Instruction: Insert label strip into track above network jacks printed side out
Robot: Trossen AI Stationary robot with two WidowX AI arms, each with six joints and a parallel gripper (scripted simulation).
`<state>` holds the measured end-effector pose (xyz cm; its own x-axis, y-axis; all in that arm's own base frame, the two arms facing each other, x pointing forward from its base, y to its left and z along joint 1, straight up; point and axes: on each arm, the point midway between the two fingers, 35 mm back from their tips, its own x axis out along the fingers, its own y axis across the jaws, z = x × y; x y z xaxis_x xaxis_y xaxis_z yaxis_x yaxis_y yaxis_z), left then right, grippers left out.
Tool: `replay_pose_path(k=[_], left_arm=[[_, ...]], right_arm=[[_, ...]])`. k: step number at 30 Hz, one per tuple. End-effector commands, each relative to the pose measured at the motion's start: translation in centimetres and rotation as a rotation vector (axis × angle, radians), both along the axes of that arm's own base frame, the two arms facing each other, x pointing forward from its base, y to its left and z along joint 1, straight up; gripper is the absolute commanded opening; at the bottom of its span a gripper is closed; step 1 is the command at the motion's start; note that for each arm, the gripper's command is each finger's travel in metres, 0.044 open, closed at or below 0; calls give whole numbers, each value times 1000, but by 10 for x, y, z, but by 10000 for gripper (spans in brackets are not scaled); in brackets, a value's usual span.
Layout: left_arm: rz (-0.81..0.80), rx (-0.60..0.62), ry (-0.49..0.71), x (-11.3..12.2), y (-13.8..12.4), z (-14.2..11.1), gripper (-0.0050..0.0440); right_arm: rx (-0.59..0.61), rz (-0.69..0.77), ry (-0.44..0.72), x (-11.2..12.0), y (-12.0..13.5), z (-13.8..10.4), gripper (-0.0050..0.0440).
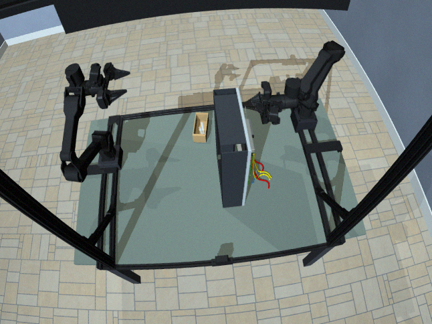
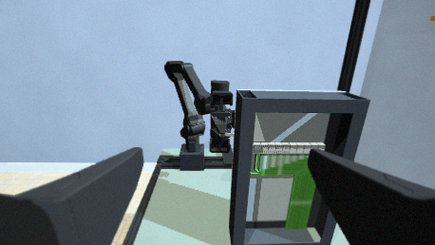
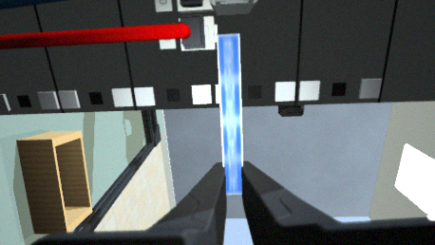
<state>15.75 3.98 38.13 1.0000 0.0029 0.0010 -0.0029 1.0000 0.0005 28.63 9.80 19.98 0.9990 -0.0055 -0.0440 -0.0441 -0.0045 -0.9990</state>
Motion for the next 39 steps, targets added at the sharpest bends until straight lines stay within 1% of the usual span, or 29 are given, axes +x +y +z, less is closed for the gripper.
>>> replay_pose_path(k=[1,12,13,21,39], left_arm=[[-3,5,0,0,0,2,440],[-3,5,0,0,0,2,440],[-3,5,0,0,0,2,440],[-3,5,0,0,0,2,440],[-3,5,0,0,0,2,440]], right_arm=[[30,3,5,1,1,16,-50],[30,2,16,1,1,16,-50],[22,2,23,1,1,12,-50],[15,0,29,0,1,10,-50],[15,0,29,0,1,10,-50]])
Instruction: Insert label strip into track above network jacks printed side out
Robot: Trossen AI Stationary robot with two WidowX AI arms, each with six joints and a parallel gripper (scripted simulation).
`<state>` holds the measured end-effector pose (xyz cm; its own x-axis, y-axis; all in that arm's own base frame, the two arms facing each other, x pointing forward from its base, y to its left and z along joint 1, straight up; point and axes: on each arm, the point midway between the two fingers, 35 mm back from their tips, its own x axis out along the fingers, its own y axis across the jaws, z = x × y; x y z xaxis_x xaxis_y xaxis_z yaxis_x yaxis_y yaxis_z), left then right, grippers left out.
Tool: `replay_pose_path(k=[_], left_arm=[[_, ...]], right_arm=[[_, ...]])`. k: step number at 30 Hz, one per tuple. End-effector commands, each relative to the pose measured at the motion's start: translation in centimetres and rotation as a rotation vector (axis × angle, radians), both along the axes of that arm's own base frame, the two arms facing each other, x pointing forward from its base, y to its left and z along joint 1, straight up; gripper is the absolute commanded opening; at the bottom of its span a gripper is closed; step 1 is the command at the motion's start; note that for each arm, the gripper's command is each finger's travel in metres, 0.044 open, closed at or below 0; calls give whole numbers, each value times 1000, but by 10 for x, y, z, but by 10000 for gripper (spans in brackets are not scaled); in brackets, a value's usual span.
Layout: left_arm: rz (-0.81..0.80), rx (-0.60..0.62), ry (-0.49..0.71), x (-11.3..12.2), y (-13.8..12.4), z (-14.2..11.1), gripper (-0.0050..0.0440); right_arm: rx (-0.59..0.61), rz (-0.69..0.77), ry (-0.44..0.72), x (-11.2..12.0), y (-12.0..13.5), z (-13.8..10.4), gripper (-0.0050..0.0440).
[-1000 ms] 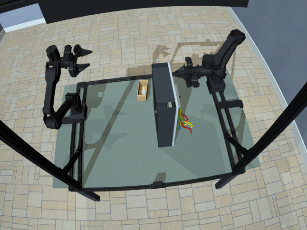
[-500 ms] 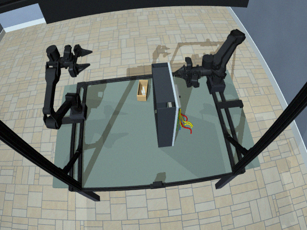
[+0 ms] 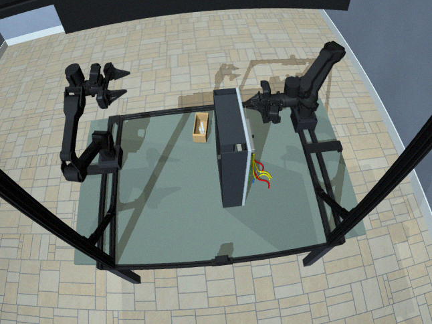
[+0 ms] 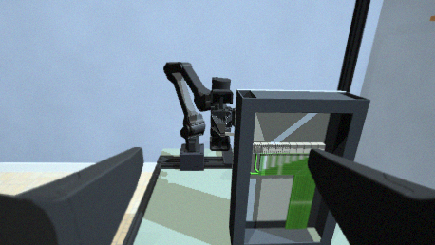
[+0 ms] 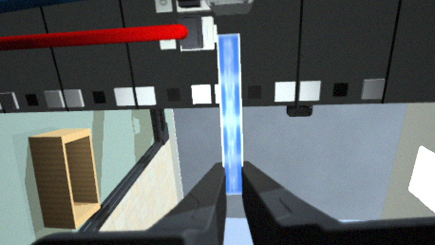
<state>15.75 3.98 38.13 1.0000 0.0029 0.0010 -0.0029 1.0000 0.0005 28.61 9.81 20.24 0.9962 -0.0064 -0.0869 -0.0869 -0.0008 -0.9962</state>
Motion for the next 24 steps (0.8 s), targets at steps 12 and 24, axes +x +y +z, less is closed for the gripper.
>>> replay_pose_path(k=[12,24], left_arm=[[-3,5,0,0,0,2,440],[-3,5,0,0,0,2,440]], right_arm=[[10,102,-7,-4,-3,3,-50],[12,105,-7,-4,-4,3,-50]])
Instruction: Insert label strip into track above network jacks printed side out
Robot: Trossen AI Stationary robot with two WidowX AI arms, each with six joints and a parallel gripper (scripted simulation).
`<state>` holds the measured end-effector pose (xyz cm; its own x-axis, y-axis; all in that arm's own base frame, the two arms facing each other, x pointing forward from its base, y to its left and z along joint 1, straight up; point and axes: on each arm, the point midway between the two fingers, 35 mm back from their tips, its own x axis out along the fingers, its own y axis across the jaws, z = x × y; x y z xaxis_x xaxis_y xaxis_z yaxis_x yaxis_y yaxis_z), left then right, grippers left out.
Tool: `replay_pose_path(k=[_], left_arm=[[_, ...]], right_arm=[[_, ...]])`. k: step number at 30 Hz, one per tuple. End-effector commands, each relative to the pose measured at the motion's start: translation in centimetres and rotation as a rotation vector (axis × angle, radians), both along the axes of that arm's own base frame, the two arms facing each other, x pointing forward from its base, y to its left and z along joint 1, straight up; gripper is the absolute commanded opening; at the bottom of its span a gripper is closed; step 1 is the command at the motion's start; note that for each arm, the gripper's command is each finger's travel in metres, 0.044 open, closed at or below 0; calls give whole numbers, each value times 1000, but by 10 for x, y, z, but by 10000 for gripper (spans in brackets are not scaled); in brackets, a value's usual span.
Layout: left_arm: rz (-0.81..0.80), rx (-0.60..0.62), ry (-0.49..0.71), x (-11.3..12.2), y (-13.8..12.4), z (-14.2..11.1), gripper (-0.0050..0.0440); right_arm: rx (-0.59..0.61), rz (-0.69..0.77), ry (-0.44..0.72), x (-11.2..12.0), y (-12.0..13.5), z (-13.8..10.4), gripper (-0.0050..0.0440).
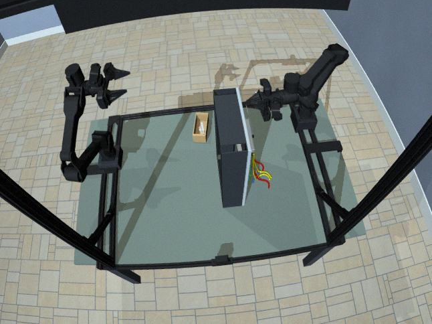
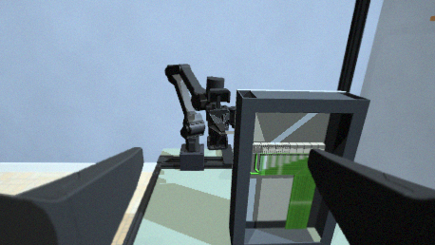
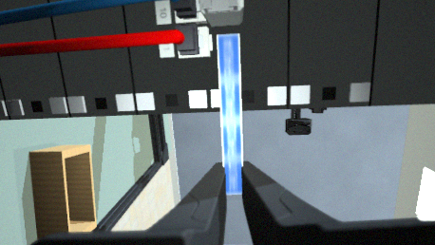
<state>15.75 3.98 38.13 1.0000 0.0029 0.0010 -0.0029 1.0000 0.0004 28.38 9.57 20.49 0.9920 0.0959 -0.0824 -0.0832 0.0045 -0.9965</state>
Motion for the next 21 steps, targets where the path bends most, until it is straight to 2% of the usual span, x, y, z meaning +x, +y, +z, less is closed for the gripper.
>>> replay_pose_path(k=[1,21], left_arm=[[-3,5,0,0,0,2,440],[-3,5,0,0,0,2,440]], right_arm=[[-2,5,-2,-1,-1,0,-50],[5,2,-11,0,0,5,-50]])
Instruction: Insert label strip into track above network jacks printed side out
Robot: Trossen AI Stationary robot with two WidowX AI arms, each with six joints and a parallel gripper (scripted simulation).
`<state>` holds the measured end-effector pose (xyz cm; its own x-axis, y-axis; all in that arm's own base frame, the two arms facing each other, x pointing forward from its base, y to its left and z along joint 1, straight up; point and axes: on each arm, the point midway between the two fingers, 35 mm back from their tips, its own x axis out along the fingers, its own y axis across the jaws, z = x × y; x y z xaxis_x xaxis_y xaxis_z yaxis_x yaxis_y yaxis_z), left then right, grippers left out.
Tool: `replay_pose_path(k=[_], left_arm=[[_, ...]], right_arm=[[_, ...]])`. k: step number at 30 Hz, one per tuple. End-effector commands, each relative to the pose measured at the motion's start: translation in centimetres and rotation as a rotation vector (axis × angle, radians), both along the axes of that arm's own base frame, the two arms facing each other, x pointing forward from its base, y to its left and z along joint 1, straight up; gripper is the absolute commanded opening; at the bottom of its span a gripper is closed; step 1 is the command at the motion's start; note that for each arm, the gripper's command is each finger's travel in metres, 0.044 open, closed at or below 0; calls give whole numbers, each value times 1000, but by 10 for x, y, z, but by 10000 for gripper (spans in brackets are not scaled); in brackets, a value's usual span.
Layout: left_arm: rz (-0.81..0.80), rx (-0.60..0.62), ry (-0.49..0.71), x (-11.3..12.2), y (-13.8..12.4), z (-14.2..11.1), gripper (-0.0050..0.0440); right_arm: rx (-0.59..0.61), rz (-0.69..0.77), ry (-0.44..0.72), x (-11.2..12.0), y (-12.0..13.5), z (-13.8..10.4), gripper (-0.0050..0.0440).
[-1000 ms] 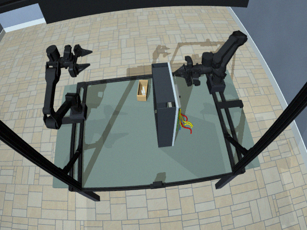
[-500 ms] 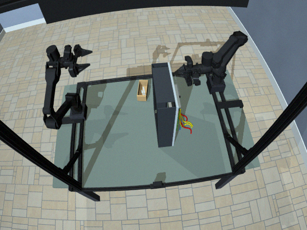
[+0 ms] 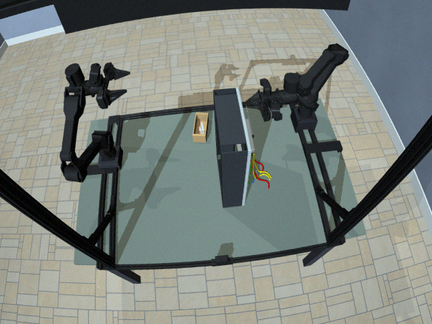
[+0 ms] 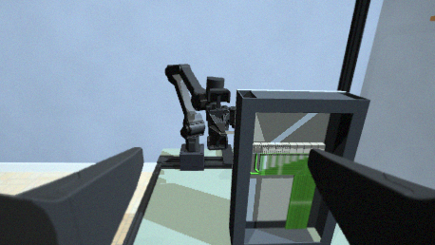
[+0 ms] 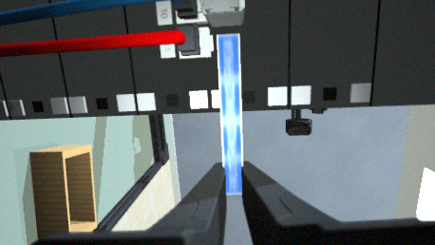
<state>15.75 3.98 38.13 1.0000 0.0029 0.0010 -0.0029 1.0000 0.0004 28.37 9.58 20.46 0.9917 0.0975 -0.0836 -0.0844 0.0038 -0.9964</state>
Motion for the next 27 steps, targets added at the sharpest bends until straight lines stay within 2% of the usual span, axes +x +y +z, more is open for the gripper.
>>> replay_pose_path(k=[1,19,27], left_arm=[[-3,5,0,0,0,2,440],[-3,5,0,0,0,2,440],[-3,5,0,0,0,2,440]], right_arm=[[6,0,-12,0,0,6,-50],[-2,1,-3,-1,-1,-1,-50],[13,-1,-17,1,9,7,-50]])
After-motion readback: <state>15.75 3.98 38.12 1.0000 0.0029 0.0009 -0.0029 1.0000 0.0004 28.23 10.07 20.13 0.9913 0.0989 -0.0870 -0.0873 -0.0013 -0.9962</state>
